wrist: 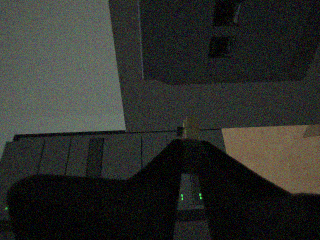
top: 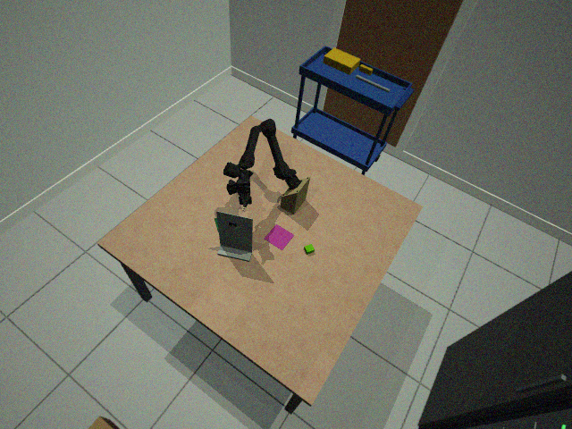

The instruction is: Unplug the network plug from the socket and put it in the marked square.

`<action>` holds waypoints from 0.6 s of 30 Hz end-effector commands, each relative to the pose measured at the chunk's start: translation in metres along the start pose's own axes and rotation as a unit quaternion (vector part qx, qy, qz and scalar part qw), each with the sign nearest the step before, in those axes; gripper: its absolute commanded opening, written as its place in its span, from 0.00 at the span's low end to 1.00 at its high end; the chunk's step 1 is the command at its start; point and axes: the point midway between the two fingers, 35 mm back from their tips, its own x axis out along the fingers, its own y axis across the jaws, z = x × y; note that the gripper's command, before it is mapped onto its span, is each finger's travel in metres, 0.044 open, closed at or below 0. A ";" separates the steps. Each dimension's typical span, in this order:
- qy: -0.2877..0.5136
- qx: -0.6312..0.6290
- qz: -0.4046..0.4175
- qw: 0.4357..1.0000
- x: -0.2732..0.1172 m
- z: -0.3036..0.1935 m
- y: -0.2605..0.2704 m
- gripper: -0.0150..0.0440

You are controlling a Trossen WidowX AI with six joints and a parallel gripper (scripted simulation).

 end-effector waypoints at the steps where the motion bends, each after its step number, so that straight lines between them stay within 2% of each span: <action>1: 0.005 0.022 -0.028 0.999 0.013 -0.011 -0.012 0.25; 18: 0.007 0.093 -0.163 0.982 0.058 -0.066 -0.064 0.25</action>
